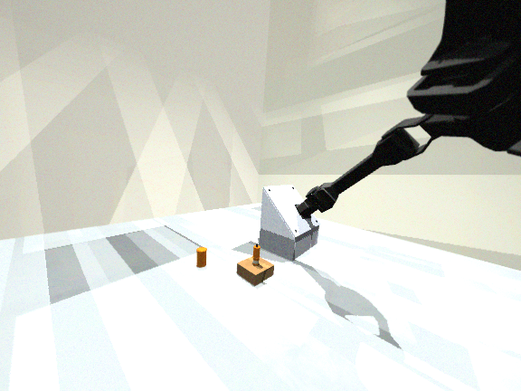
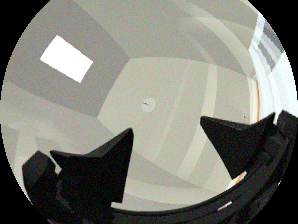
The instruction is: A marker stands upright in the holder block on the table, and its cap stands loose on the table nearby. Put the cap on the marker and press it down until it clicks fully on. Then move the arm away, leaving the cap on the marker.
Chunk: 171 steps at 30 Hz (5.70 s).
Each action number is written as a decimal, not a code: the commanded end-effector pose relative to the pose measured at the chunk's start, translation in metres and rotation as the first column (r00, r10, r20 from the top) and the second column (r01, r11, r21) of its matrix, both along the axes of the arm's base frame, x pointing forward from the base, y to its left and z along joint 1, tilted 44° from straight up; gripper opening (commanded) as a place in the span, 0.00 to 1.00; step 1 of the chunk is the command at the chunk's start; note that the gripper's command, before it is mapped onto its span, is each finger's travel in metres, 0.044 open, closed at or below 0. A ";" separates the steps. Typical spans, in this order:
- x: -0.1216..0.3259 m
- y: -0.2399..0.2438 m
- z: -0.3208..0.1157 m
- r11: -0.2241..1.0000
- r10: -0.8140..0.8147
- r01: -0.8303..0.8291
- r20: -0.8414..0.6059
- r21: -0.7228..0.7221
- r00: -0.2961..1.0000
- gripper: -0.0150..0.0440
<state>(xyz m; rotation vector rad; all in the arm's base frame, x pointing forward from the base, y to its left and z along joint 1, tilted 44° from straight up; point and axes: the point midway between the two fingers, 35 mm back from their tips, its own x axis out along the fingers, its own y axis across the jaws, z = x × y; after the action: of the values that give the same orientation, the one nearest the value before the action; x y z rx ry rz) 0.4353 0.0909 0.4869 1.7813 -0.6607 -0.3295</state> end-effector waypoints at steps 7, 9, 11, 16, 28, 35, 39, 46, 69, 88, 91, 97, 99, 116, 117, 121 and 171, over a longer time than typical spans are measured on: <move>0.046 -0.004 -0.051 0.981 0.045 -0.084 -0.212 -0.176 0.976 0.67; 0.065 -0.009 -0.080 0.960 0.059 -0.142 -0.322 -0.241 0.945 0.67; 0.081 -0.017 -0.108 0.939 0.061 -0.195 -0.419 -0.284 0.906 0.67; 0.109 -0.039 -0.172 0.889 0.062 -0.325 -0.620 -0.322 0.782 0.67; 0.114 -0.099 -0.363 0.750 0.175 -0.661 -0.959 -0.017 0.224 0.67; 0.069 -0.126 -0.469 0.619 0.370 -0.683 -0.911 0.388 -0.182 0.67; 0.031 -0.135 -0.515 0.501 0.518 -0.605 -0.775 0.618 -0.363 0.67; -0.046 -0.137 -0.563 0.131 0.825 -0.351 -0.298 0.927 -0.480 0.67; -0.063 -0.100 -0.599 0.088 0.849 -0.328 -0.243 0.940 -0.469 0.67; -0.065 -0.079 -0.621 0.087 0.849 -0.328 -0.243 0.941 -0.469 0.67; -0.065 -0.076 -0.624 0.087 0.849 -0.328 -0.242 0.941 -0.469 0.67; -0.067 -0.069 -0.631 0.087 0.849 -0.328 -0.242 0.941 -0.469 0.67; -0.067 -0.067 -0.633 0.086 0.850 -0.328 -0.241 0.941 -0.469 0.67; -0.068 -0.063 -0.636 0.085 0.850 -0.328 -0.241 0.941 -0.469 0.40; -0.068 -0.063 -0.636 0.085 0.850 -0.328 -0.241 0.941 -0.469 0.39; -0.066 -0.070 -0.630 0.086 0.850 -0.328 -0.242 0.941 -0.469 0.25; -0.105 -0.075 -0.508 0.087 0.850 -0.324 -0.240 0.942 -0.470 0.25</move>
<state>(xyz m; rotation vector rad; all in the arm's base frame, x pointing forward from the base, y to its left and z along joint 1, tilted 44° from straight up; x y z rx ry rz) 0.3366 0.0120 -0.0269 1.4998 1.8477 -0.5223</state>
